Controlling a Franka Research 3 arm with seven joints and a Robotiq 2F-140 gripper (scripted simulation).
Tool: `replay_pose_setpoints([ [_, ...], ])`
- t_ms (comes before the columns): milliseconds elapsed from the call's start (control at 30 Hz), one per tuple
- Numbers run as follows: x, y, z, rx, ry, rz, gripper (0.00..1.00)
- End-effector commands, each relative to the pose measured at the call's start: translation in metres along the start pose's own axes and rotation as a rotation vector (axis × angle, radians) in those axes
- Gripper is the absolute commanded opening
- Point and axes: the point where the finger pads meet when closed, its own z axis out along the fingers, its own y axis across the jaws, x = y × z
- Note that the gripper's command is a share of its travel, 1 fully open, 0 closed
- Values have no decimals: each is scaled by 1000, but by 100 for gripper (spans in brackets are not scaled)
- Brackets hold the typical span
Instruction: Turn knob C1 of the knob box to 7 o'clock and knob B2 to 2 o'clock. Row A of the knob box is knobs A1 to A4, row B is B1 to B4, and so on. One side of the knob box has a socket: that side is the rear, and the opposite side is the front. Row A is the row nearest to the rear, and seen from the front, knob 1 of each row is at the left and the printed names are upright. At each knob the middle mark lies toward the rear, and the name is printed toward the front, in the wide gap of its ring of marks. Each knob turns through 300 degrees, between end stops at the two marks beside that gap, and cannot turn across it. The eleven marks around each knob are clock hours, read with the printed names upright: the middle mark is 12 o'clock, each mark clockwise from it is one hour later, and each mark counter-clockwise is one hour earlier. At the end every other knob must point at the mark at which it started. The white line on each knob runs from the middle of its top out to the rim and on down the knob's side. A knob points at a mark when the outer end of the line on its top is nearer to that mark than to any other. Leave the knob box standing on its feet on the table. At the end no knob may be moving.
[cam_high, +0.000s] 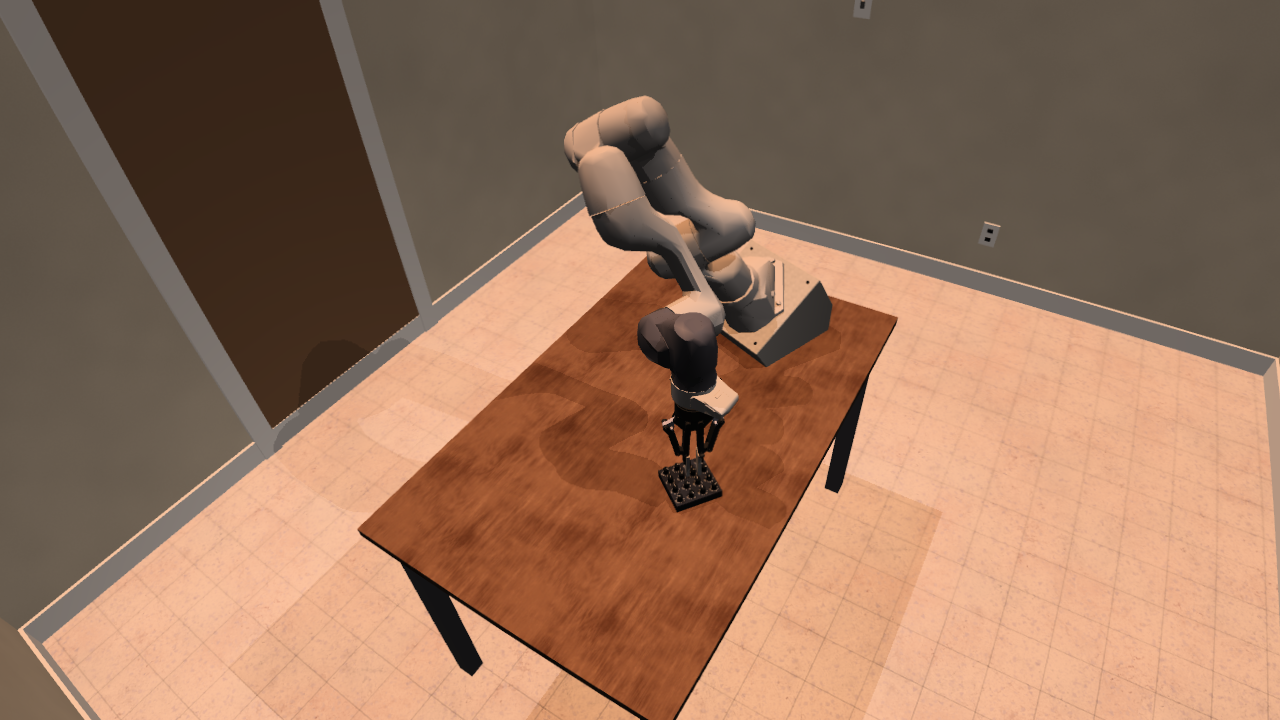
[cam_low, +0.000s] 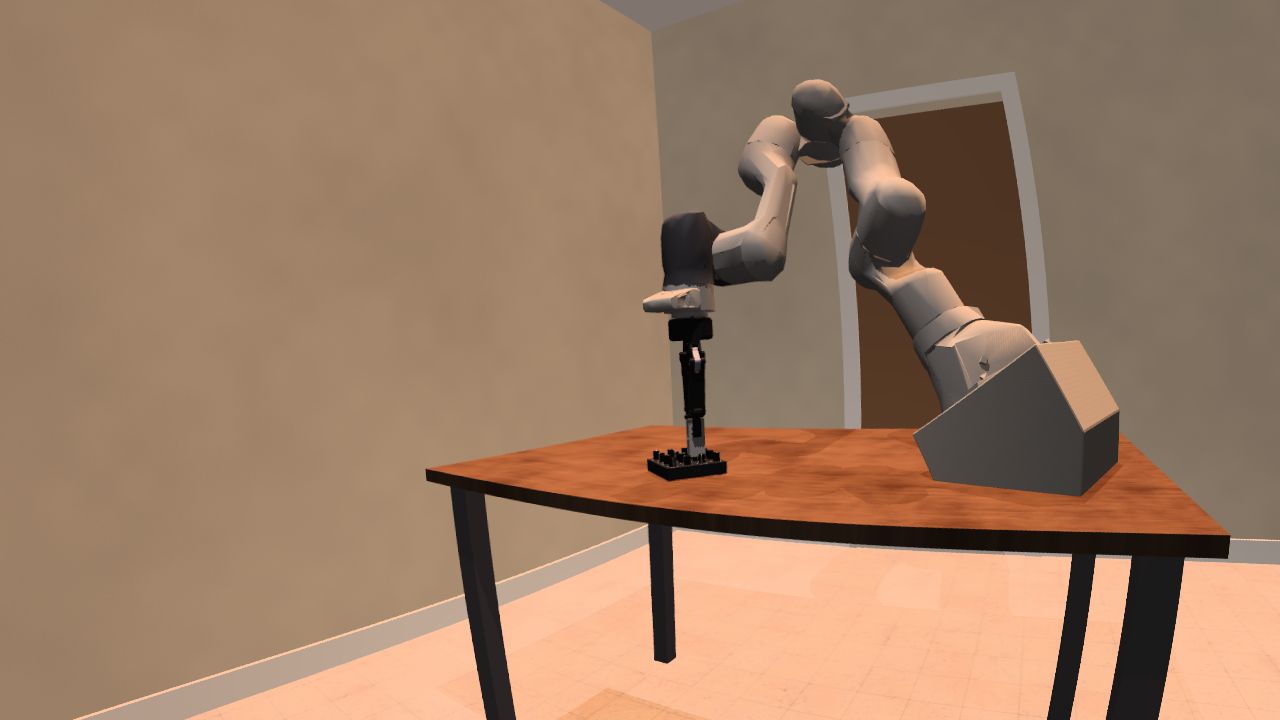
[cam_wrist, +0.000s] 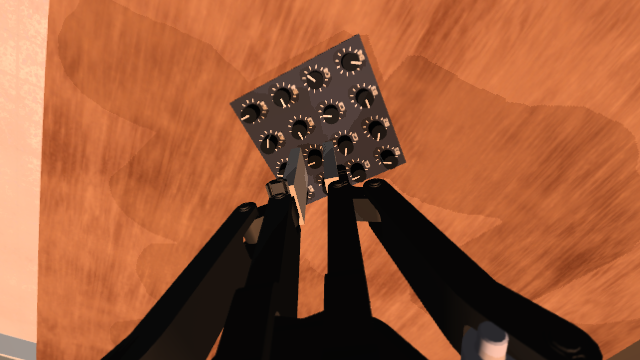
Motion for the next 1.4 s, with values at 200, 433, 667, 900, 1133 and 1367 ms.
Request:
replay_pose_setpoints([
  [200,2,0,3,1,6,9,12],
  [433,2,0,3,1,6,9,12],
  [667,2,0,3,1,6,9,12],
  [900,2,0,3,1,6,9,12],
  [1133,2,0,3,1,6,9,12],
  [1367,2,0,3,1,6,9,5],
])
